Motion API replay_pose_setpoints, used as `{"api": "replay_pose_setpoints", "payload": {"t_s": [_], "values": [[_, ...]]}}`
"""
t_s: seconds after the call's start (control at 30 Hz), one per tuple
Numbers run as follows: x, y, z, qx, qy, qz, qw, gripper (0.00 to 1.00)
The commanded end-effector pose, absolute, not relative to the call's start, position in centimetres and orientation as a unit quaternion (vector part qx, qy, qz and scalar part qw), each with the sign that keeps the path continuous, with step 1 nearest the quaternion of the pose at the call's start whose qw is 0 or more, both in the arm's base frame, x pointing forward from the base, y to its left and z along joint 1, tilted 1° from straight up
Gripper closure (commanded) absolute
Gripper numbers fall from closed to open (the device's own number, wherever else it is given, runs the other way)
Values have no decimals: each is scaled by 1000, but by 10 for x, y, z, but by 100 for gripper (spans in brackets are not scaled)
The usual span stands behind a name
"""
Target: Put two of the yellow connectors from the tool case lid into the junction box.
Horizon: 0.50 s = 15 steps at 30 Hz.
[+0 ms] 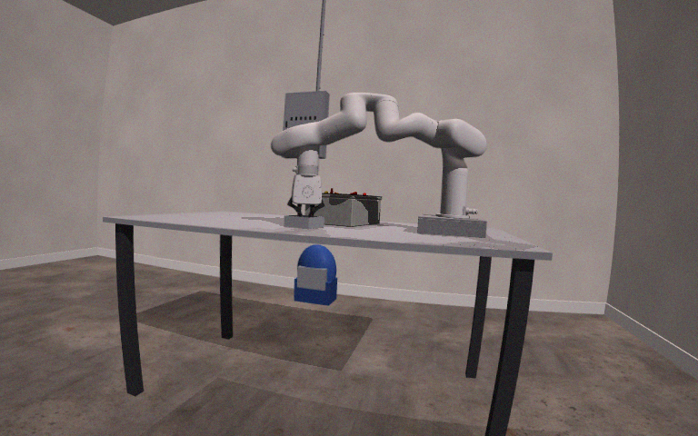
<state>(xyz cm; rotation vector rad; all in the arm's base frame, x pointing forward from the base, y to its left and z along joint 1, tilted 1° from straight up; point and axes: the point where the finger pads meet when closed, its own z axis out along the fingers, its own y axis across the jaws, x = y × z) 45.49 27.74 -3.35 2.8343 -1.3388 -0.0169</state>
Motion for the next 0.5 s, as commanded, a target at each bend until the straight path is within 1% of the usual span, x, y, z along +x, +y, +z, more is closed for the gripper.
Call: {"api": "replay_pose_setpoints", "payload": {"t_s": [0.0,0.33,0.47], "values": [[456,278,-32,904,-427,-4,2,71],[456,278,-28,904,-427,-4,2,71],[456,278,7,904,-427,-4,2,71]]}}
